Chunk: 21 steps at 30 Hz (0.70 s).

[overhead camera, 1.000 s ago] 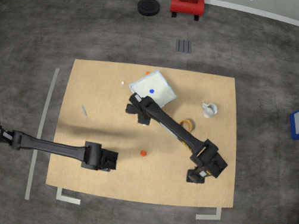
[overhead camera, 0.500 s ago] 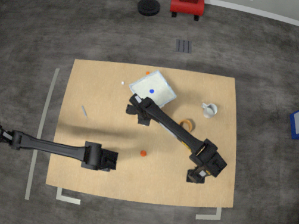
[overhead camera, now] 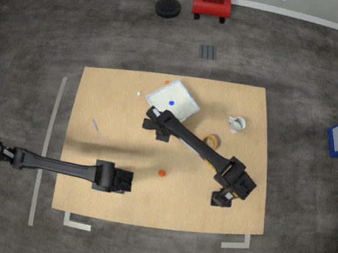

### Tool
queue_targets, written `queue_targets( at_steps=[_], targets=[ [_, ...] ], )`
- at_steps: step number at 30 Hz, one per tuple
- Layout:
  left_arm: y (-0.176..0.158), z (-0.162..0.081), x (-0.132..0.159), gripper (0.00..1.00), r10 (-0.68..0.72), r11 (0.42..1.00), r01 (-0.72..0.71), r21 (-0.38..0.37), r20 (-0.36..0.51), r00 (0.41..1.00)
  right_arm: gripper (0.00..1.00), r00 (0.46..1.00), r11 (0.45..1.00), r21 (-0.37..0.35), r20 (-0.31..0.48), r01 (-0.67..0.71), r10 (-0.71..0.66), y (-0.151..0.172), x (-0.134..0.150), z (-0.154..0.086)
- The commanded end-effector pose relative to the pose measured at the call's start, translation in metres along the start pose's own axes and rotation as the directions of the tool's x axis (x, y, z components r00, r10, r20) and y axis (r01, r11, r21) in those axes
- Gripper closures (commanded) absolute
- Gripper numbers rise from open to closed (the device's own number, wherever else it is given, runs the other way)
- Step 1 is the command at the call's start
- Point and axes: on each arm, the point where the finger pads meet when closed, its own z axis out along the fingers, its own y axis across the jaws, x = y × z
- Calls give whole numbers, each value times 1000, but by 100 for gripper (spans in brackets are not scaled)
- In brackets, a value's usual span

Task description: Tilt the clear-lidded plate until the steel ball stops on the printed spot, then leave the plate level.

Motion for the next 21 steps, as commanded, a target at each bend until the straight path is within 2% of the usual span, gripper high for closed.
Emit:
queue_targets(
  at_steps=[1, 14, 15, 21],
  targets=[
    [9, -8, -20, 0, -9, 1000, 10, -18, 52, 999, 43, 1000, 1000, 1, 1, 4, -4, -6, 0, 3],
    [9, -8, -20, 0, -9, 1000, 10, -18, 52, 999, 43, 1000, 1000, 1, 1, 4, -4, -6, 0, 3],
    [9, -8, -20, 0, -9, 1000, 10, -18, 52, 999, 100, 1000, 1000, 1, 1, 4, -4, -6, 0, 3],
    [9, -8, -20, 0, -9, 1000, 10, -18, 52, 999, 100, 1000, 1000, 4, 4, -10, 10, -7, -1, 0]
  ],
)
